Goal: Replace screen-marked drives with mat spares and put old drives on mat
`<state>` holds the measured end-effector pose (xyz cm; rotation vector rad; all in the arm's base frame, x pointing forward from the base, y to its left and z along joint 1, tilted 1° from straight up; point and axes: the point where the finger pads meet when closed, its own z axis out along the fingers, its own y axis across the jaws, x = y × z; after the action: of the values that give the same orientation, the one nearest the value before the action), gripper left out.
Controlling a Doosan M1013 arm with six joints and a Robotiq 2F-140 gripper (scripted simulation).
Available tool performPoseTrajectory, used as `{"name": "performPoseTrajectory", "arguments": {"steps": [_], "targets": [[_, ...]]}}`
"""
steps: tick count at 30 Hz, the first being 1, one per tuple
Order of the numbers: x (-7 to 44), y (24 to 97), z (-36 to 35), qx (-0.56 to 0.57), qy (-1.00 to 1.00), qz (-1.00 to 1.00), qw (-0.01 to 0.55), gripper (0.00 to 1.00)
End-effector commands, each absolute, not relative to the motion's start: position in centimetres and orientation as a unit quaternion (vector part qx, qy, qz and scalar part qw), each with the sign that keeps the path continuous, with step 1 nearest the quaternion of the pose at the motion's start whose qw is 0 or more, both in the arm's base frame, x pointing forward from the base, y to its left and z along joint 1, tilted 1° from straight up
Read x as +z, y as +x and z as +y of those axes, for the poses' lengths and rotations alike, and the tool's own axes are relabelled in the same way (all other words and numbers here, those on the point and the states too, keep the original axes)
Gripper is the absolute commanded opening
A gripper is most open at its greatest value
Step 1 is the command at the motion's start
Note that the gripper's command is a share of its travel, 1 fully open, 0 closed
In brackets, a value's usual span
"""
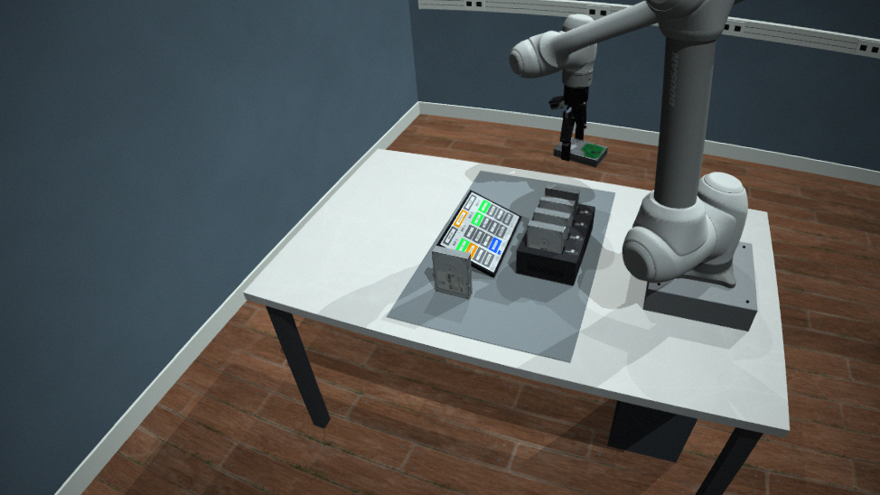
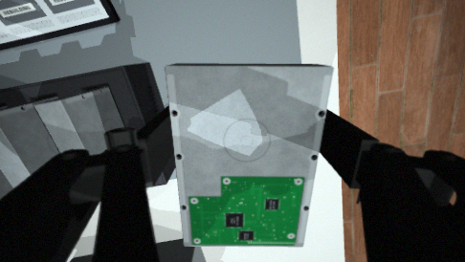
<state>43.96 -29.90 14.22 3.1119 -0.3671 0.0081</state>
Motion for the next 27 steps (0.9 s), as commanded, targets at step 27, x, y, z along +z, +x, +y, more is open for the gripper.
{"name": "performPoseTrajectory", "arguments": {"steps": [27], "targets": [[20.9, 44.0, -29.9, 0.003, 0.993, -0.117, 0.004, 0.1]]}}
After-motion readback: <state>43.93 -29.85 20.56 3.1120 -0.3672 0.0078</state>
